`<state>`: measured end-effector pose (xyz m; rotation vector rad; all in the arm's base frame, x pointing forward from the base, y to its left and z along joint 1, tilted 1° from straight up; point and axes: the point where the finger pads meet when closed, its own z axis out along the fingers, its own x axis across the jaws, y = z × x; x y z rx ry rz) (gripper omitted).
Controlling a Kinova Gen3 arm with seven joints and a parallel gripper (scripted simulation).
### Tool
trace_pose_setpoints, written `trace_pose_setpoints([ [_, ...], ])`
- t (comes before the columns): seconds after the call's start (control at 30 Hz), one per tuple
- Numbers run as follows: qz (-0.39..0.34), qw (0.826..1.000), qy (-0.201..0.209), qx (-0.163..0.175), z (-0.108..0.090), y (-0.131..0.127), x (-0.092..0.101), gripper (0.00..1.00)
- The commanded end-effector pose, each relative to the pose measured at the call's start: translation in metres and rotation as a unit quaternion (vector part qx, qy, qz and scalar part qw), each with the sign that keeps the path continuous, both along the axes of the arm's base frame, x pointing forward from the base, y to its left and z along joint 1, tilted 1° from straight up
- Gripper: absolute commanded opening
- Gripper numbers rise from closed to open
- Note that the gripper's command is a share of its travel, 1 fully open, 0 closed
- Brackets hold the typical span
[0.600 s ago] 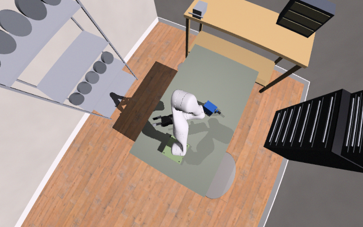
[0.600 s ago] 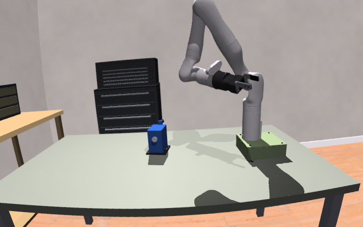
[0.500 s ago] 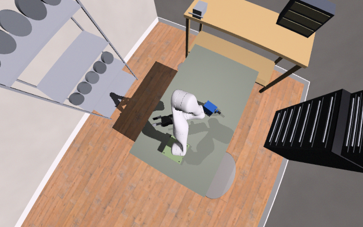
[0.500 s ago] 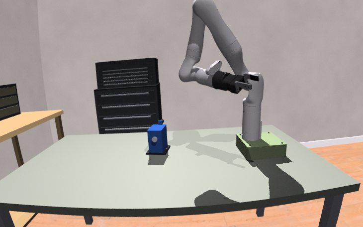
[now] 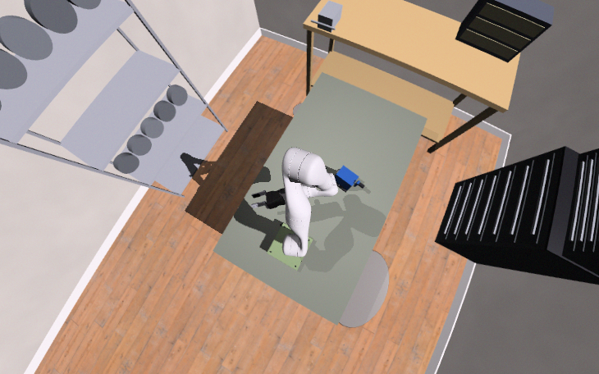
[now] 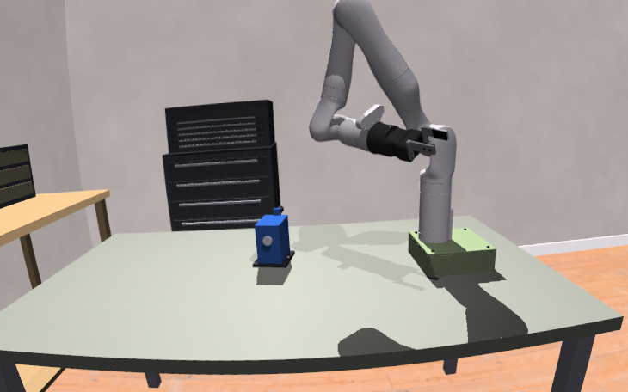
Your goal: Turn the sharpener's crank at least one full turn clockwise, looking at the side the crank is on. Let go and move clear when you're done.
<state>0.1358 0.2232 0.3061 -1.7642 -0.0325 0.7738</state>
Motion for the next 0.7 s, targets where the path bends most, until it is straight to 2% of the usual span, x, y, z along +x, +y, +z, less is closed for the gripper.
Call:
trace_pose_setpoints([
  [0.0, 0.0, 1.0, -0.001, 0.0, 0.0, 0.0, 0.0, 1.0],
  [0.1, -0.002, 1.0, -0.007, -0.01, -0.007, -0.004, 0.006, 1.0],
  [0.2, -0.009, 0.999, -0.022, -0.038, -0.025, -0.015, 0.021, 1.0],
  [0.33, -0.027, 0.992, -0.058, -0.11, -0.068, -0.049, 0.06, 1.0],
  [0.43, -0.047, 0.977, -0.092, -0.187, -0.107, -0.095, 0.101, 1.0],
  [0.5, -0.047, 0.977, -0.092, -0.187, -0.107, -0.095, 0.101, 1.0],
  [0.57, -0.063, 0.96, -0.116, -0.248, -0.133, -0.137, 0.132, 1.0],
  [0.67, -0.087, 0.924, -0.147, -0.343, -0.157, -0.199, 0.168, 1.0],
])
